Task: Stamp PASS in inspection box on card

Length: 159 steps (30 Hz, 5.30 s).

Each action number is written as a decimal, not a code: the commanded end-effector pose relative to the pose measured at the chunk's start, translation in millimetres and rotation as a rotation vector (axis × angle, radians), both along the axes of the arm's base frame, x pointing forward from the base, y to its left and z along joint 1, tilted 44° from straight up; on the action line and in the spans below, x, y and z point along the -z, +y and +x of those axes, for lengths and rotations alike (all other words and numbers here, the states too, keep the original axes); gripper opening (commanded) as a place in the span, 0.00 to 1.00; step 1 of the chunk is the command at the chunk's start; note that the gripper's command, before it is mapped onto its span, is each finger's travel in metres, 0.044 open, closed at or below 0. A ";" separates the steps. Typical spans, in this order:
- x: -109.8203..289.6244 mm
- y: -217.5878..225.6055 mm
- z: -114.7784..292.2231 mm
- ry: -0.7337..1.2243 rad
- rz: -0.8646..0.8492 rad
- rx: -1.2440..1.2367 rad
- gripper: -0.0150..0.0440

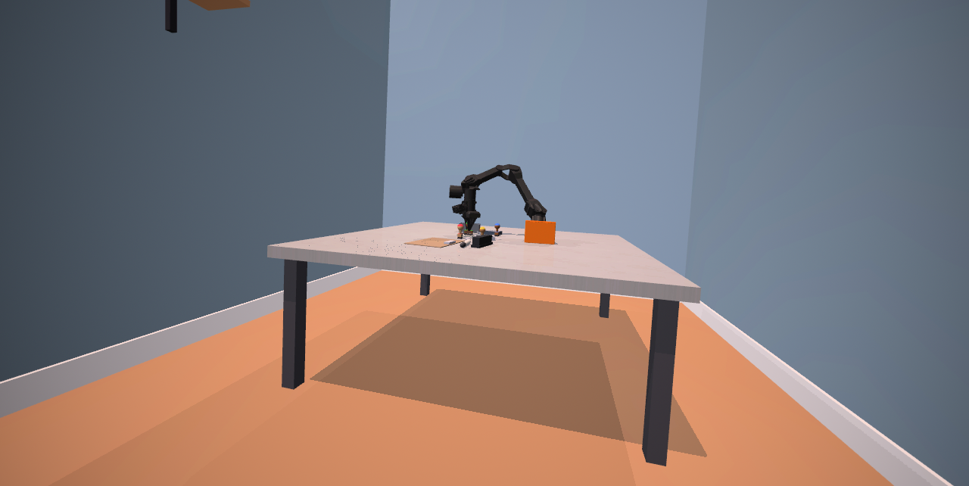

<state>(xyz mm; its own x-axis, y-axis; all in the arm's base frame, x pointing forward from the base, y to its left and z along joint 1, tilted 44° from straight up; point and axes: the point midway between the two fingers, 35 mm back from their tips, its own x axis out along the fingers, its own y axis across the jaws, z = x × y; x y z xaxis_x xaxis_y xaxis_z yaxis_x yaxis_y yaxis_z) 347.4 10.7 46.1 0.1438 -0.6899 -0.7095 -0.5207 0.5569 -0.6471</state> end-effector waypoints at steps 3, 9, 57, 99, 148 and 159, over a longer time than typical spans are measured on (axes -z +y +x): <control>-2.7 2.1 0.3 -0.004 0.004 0.003 0.25; -8.6 8.2 -0.1 -0.004 0.005 0.003 0.25; -119.5 -33.3 -1.2 -0.005 0.002 0.005 0.25; -77.6 -74.5 7.5 -0.007 0.000 0.005 0.25; -157.1 0.4 -8.2 -0.003 0.003 0.005 0.71; -157.1 0.1 -8.0 -0.003 0.001 0.001 0.71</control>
